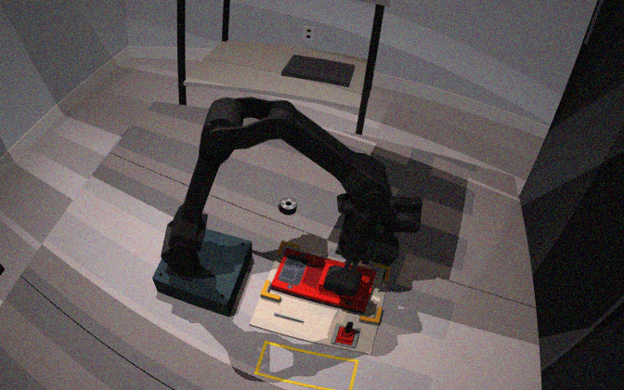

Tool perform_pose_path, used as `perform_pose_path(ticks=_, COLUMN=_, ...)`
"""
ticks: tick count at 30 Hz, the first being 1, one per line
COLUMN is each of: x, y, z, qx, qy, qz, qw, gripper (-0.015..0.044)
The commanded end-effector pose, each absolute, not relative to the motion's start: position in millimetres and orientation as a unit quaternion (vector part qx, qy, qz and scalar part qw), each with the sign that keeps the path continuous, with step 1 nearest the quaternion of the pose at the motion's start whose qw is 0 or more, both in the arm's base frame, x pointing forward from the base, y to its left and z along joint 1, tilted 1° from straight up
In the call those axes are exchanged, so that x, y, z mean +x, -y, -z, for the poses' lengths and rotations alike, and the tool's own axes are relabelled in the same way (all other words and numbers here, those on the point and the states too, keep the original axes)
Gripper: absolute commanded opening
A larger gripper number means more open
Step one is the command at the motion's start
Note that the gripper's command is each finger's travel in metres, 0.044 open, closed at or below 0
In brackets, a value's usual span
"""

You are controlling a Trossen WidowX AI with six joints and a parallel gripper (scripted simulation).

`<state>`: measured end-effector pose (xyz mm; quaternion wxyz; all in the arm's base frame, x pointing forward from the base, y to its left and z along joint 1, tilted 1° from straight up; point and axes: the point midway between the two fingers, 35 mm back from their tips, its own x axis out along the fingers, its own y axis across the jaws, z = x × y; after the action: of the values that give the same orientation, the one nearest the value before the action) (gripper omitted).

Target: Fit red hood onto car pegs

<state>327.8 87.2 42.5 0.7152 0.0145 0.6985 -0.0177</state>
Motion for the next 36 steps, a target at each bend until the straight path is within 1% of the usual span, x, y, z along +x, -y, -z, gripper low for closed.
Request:
perform_pose_path(ticks=1, x=332.5, y=-88.6, z=-75.6, qx=0.018, qy=-0.692, qz=0.014, qw=0.722, gripper=0.0440)
perform_pose_path(ticks=6, x=329.5, y=-87.8, z=-104.8, qx=0.018, qy=-0.693, qz=0.014, qw=0.720, gripper=0.0440)
perform_pose_path(ticks=36, x=329.5, y=-87.8, z=-104.8, qx=0.018, qy=-0.693, qz=0.014, qw=0.720, gripper=0.0440)
